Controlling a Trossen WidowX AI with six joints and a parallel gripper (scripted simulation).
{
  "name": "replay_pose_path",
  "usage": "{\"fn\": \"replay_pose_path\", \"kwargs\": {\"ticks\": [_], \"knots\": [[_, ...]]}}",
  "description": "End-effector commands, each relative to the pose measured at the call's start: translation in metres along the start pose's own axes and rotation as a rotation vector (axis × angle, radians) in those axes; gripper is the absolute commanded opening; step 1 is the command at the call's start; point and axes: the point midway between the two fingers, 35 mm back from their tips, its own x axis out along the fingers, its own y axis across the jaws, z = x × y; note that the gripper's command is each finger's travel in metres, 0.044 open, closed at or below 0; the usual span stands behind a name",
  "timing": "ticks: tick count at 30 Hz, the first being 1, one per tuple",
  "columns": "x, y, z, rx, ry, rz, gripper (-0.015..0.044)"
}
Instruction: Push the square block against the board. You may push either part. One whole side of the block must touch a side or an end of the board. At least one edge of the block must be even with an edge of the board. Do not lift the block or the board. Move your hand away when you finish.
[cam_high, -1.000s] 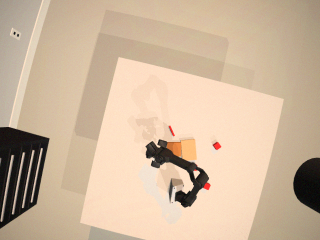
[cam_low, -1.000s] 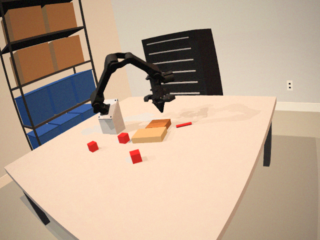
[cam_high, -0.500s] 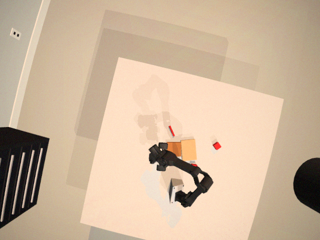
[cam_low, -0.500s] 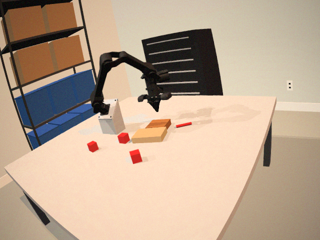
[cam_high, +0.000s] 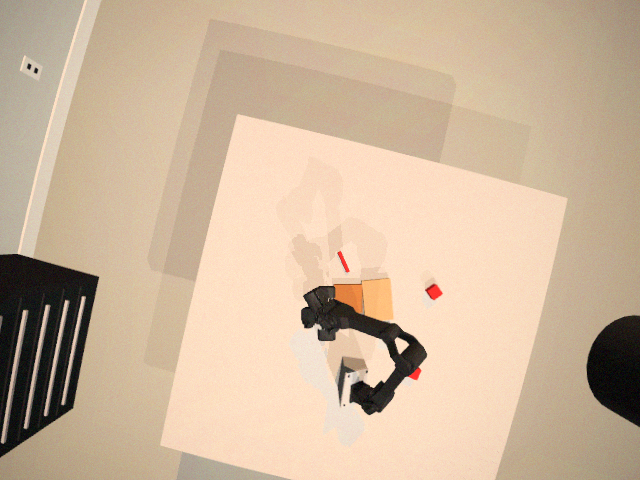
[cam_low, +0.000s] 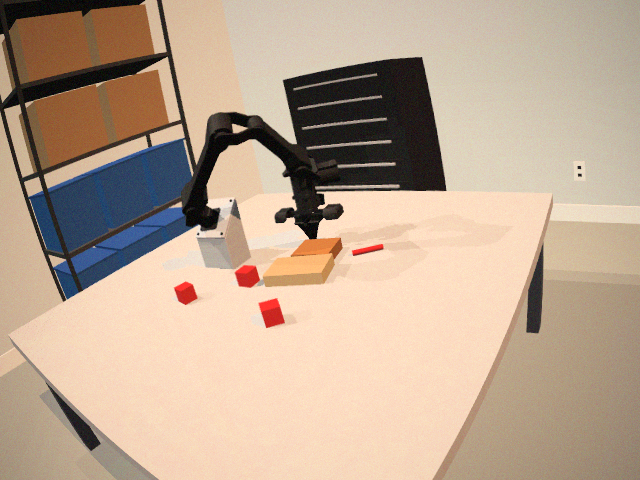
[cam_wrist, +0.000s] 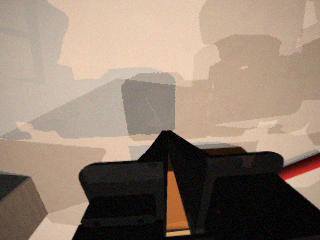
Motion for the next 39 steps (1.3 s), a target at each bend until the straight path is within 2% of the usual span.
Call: {"fn": "replay_pose_path", "kwargs": {"ticks": [1,39], "knots": [[0.005,-0.001,0.000,-0.004,0.002,-0.011,0.0000],[0.004,-0.006,-0.047,-0.006,-0.001,-0.013,0.0000]]}}
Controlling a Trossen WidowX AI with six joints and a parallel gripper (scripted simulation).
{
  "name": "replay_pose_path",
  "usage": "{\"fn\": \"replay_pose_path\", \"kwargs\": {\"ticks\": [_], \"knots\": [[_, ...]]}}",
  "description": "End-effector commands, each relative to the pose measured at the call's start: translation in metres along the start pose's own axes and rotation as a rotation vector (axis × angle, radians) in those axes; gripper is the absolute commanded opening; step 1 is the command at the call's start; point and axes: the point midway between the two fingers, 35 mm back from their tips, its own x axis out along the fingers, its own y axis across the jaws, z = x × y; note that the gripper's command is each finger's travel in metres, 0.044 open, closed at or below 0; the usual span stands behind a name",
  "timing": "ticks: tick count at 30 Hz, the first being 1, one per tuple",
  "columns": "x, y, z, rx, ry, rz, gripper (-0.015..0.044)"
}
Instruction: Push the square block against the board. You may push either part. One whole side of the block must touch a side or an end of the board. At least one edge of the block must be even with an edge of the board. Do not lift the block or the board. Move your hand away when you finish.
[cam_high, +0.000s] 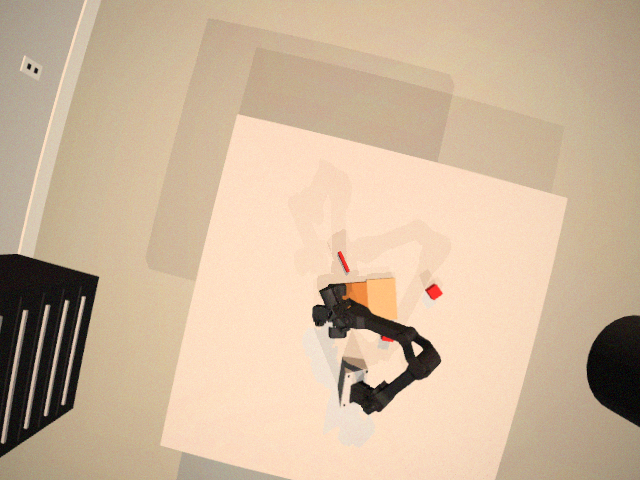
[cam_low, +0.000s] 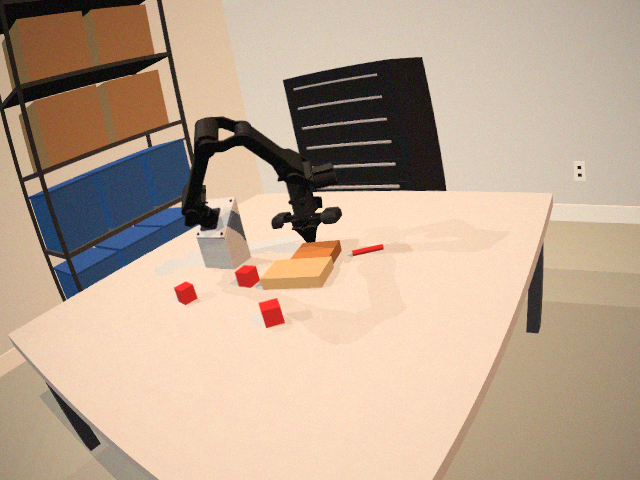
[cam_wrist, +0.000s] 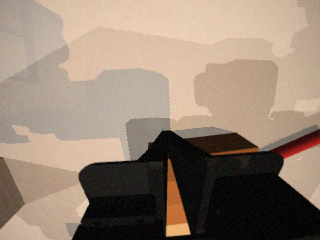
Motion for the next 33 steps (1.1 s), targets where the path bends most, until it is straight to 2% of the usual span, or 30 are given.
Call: {"fn": "replay_pose_path", "kwargs": {"ticks": [1,10,33], "knots": [[0.003,0.002,-0.011,0.003,0.019,0.009,0.0000],[0.003,0.001,-0.015,0.003,0.018,0.009,0.0000],[0.004,-0.002,0.023,0.004,0.019,0.009,0.0000]]}}
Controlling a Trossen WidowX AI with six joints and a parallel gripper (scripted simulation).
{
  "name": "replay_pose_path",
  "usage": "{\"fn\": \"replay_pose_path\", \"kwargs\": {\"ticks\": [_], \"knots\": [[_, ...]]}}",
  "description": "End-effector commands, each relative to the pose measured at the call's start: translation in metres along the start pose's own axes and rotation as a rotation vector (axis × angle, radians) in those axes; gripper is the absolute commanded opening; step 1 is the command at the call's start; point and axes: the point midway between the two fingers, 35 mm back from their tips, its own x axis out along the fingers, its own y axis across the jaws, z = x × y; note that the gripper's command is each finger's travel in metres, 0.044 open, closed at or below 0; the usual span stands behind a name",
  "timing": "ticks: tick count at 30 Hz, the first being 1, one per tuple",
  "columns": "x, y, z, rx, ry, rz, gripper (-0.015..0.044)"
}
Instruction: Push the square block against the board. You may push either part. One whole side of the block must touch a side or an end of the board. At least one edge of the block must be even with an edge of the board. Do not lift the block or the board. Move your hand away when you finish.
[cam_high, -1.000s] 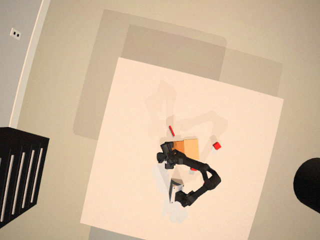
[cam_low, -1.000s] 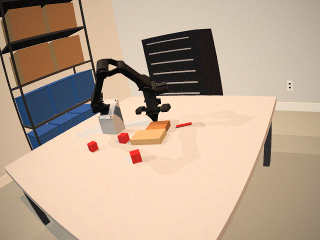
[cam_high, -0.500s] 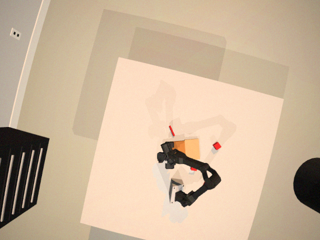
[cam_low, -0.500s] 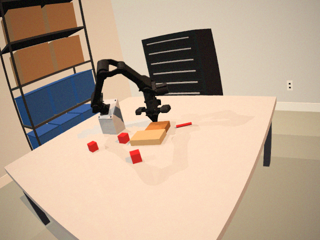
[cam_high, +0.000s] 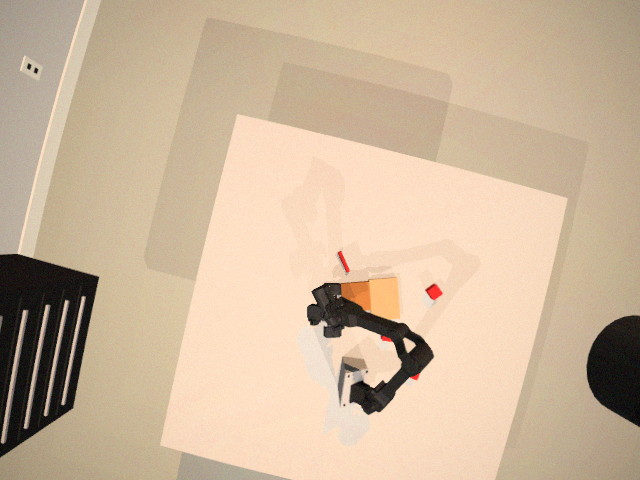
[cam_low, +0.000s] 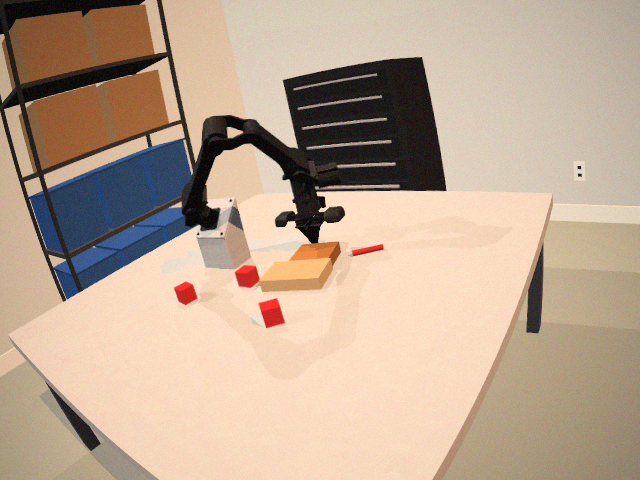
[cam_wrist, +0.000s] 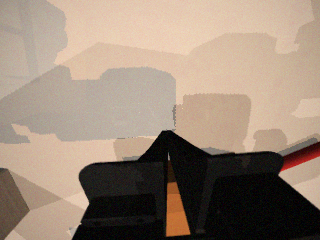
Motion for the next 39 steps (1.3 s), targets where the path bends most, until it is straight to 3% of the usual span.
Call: {"fn": "replay_pose_path", "kwargs": {"ticks": [1,10,15,22,39], "knots": [[0.000,0.000,0.008,0.003,-0.003,0.003,0.0000],[0.001,0.000,0.022,0.004,0.000,0.003,0.0000],[-0.051,0.000,0.017,0.004,-0.003,0.003,0.0000],[-0.052,-0.003,0.017,0.009,-0.004,-0.012,0.0000],[-0.056,0.008,-0.027,0.565,-0.007,-0.005,0.0000]]}}
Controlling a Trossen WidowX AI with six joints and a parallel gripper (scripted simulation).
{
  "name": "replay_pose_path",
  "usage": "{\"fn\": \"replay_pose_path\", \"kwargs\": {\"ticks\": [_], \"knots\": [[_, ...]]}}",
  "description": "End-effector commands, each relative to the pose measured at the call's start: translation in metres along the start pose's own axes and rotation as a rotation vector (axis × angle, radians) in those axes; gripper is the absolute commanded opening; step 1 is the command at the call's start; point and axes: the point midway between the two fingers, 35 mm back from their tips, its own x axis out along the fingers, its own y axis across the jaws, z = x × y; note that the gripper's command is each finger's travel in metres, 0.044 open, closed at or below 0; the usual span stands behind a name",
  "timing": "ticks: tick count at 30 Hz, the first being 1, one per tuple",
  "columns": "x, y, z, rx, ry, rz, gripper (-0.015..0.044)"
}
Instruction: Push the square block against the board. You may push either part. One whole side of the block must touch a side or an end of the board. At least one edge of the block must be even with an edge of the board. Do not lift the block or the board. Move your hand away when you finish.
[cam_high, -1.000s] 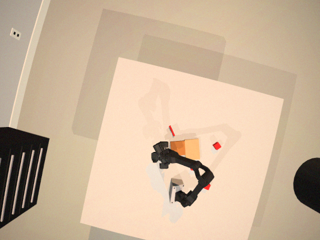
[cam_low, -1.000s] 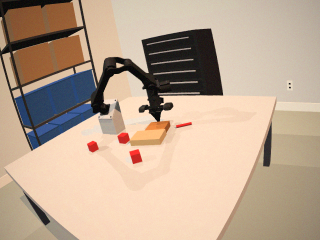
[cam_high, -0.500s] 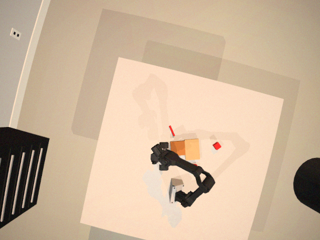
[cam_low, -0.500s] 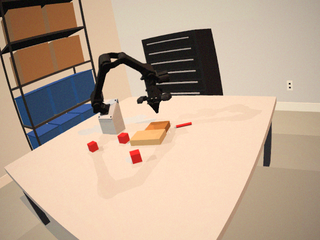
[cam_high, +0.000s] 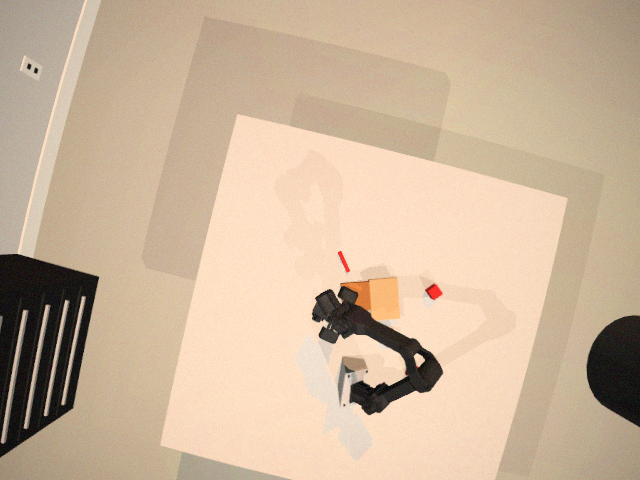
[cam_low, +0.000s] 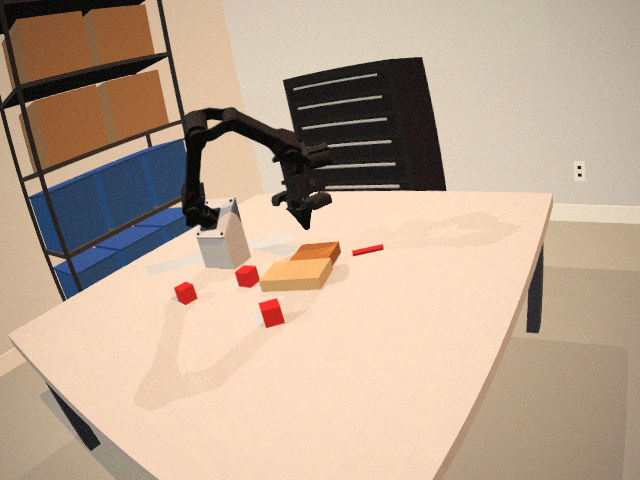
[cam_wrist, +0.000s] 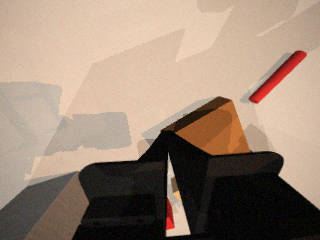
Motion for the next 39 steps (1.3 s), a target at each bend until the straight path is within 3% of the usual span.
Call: {"fn": "replay_pose_path", "kwargs": {"ticks": [1,27,34,39], "knots": [[0.000,-0.001,-0.013,0.145,0.005,-0.001,0.0000],[0.002,0.002,-0.083,1.029,0.019,-0.002,0.0000],[0.002,0.002,-0.085,1.052,0.020,-0.002,0.0000],[0.048,0.002,-0.086,1.051,0.021,-0.004,0.0000]]}}
